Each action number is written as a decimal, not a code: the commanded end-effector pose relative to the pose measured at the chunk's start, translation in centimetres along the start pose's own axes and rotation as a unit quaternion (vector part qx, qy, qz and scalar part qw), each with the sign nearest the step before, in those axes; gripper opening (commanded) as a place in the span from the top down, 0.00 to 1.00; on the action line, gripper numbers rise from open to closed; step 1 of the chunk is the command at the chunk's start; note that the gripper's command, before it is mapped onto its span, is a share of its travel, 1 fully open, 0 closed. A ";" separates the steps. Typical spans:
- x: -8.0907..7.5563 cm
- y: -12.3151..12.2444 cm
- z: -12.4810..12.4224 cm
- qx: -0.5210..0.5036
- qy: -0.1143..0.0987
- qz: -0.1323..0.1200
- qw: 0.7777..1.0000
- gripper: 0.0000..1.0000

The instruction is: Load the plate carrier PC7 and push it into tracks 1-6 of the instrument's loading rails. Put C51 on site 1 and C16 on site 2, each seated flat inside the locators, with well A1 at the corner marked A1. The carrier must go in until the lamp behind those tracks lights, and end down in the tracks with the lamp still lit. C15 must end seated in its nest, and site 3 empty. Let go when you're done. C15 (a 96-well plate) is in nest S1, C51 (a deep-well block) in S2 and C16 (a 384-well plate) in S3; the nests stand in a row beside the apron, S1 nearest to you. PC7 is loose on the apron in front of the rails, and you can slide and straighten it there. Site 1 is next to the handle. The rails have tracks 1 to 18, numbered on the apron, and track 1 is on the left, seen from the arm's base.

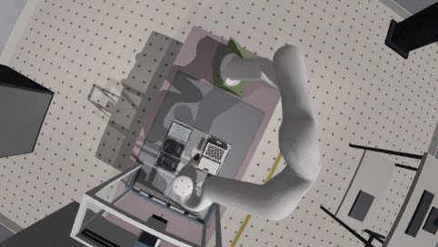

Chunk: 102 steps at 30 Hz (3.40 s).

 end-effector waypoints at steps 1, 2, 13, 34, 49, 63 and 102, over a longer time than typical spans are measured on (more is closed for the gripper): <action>0.4 0.0 0.1 0.000 -0.001 0.000 1.000 0.00; 0.5 0.0 0.1 0.000 -0.001 0.000 1.000 0.00; 2.0 0.0 0.1 0.000 -0.001 0.000 1.000 0.00; 5.2 0.0 0.1 0.000 -0.001 0.000 1.000 0.00; 7.4 0.0 0.1 0.000 -0.001 0.000 1.000 0.00; 9.4 0.0 0.1 0.000 -0.001 0.000 1.000 0.00; 11.0 0.0 0.1 0.000 -0.001 0.000 1.000 0.00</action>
Point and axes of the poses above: the point where the finger pads meet when closed, its own x axis out along the fingers, its own z axis across the jaws, y = z × x, the point moved 8 cm from there along -x, back along the fingers, and after that the axes turned 6 degrees about x, right-handed, at the moved point
